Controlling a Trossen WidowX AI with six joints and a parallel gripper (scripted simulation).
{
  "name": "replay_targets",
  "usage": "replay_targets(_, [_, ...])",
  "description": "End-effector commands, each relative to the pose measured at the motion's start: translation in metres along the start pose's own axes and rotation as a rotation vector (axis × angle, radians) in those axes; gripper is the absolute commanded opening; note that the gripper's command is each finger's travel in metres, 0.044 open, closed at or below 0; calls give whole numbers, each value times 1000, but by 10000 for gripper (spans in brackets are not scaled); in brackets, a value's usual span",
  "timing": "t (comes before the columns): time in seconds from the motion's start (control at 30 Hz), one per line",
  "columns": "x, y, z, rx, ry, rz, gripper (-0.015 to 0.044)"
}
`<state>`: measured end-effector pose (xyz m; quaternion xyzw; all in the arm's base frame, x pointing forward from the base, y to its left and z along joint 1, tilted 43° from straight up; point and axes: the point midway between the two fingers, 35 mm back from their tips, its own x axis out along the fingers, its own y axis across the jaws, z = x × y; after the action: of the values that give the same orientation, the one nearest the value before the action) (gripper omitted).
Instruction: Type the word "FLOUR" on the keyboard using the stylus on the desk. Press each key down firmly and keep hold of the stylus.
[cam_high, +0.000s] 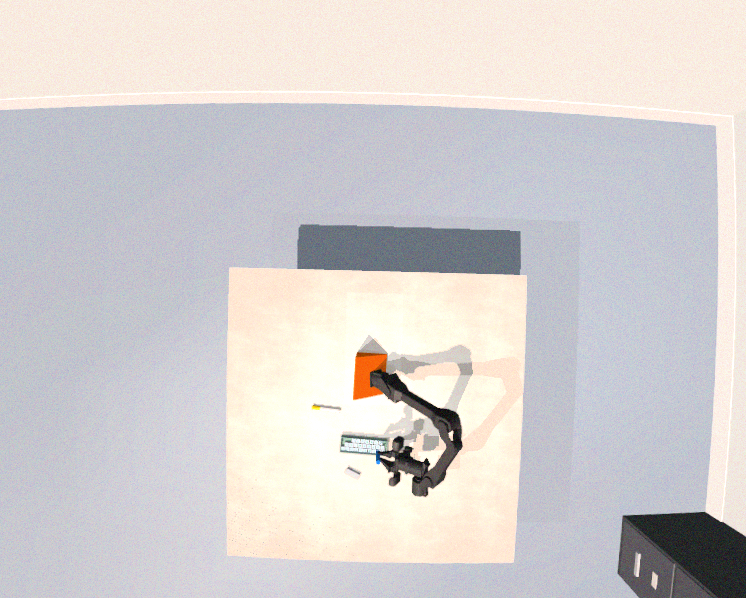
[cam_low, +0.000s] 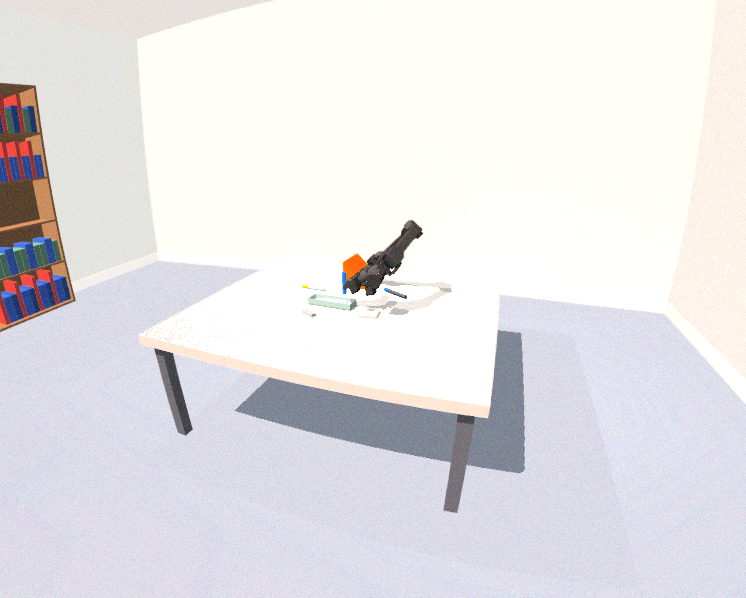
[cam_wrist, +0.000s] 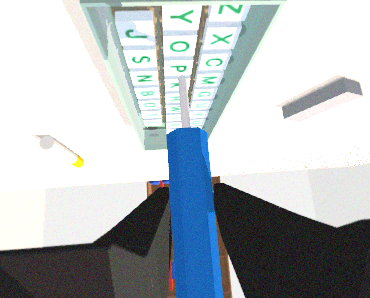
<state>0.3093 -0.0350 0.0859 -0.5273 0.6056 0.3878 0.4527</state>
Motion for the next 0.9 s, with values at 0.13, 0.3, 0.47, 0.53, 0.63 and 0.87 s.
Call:
replay_targets(0.13, [2, 0, 2, 3, 0, 4, 81])
replay_targets(0.3, [4, 0, 5, 3, 0, 4, 81])
replay_targets(0.47, [5, 0, 7, 3, -1, 4, 81])
replay_targets(0.53, [6, 0, 8, 3, -1, 4, 81])
replay_targets(0.63, [6, 0, 9, 3, -1, 4, 81])
replay_targets(0.87, [7, 0, 11, 3, -1, 4, 81])
